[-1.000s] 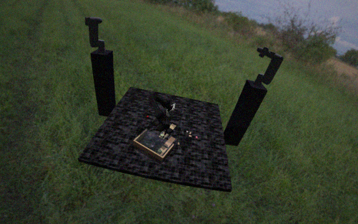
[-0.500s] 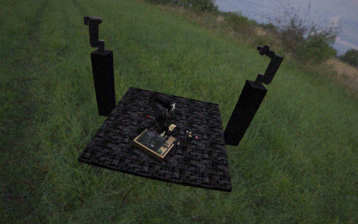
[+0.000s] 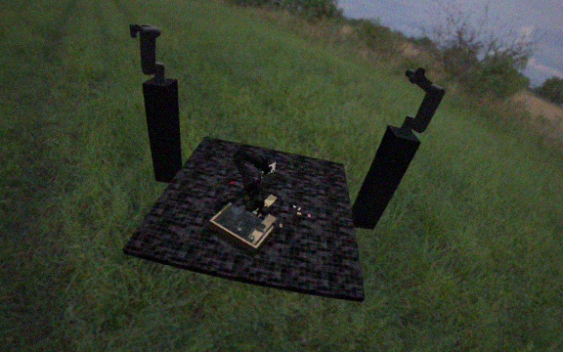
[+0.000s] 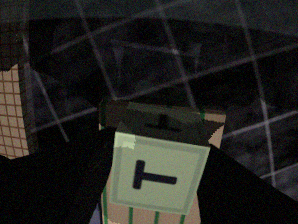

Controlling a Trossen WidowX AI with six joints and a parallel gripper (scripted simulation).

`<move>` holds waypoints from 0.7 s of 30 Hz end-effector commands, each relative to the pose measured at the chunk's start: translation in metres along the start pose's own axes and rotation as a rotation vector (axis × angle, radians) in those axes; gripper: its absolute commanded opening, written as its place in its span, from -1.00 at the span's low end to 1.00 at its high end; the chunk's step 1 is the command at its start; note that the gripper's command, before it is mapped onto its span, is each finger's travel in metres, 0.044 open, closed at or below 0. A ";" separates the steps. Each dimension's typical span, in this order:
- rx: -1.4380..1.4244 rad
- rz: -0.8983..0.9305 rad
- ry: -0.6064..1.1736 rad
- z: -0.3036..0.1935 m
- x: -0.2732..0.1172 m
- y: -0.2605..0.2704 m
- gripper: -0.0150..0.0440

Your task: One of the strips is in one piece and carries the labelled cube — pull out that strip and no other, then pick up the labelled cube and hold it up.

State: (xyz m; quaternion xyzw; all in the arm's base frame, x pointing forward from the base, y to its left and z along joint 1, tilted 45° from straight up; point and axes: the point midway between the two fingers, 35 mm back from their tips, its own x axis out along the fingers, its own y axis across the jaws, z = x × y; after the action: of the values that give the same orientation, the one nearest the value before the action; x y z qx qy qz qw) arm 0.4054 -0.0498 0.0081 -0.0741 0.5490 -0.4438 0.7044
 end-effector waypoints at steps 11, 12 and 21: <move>-0.001 0.002 0.000 -0.010 -0.010 -0.004 -0.49; -0.002 0.002 0.000 -0.014 -0.014 -0.006 -0.49; -0.007 -0.001 -0.001 -0.052 -0.041 -0.025 -0.49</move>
State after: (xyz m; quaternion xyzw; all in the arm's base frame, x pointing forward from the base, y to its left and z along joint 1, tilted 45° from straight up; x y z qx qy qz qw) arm 0.3598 -0.0214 0.0278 -0.0775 0.5495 -0.4429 0.7042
